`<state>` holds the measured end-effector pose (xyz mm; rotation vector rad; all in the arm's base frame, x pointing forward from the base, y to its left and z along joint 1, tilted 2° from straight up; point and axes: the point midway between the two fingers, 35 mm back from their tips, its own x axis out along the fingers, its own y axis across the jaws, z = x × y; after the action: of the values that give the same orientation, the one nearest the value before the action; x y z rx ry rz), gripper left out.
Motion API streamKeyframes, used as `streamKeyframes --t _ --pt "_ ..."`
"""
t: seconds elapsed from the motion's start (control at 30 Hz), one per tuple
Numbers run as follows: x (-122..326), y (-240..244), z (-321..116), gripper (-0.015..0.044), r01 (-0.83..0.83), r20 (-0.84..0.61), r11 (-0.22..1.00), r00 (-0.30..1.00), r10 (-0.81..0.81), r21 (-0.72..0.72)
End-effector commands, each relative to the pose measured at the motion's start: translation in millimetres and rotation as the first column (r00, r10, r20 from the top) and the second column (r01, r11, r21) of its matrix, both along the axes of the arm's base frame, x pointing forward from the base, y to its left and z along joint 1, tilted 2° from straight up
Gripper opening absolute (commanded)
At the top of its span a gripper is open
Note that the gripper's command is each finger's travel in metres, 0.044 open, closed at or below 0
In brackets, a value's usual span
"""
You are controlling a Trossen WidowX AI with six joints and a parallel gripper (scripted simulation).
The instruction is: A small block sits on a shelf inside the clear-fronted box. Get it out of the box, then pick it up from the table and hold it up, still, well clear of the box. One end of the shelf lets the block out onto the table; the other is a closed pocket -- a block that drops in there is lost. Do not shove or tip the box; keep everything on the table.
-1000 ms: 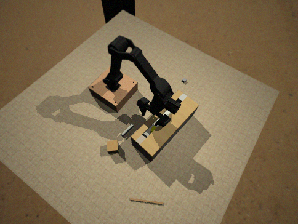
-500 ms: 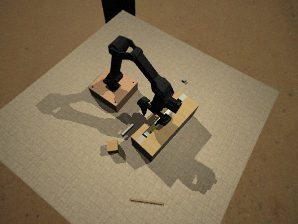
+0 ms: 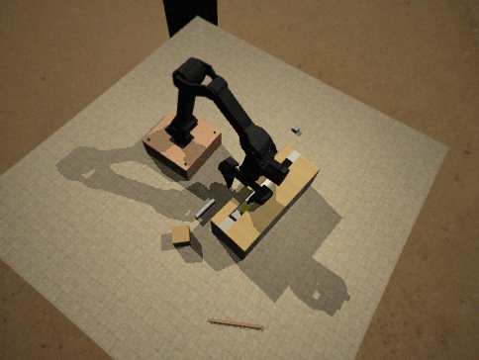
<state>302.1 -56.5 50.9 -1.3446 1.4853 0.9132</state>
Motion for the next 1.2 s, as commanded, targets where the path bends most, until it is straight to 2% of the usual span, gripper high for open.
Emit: streamKeyframes --t 0.0,1.17 --pt "-0.7 -4.6 -0.2 0.04 -0.003 -0.002 1.0 1.0 0.003 -0.005" --pt "-5.4 -39.7 -0.3 0.04 -0.003 -0.002 1.0 1.0 0.003 -0.008"
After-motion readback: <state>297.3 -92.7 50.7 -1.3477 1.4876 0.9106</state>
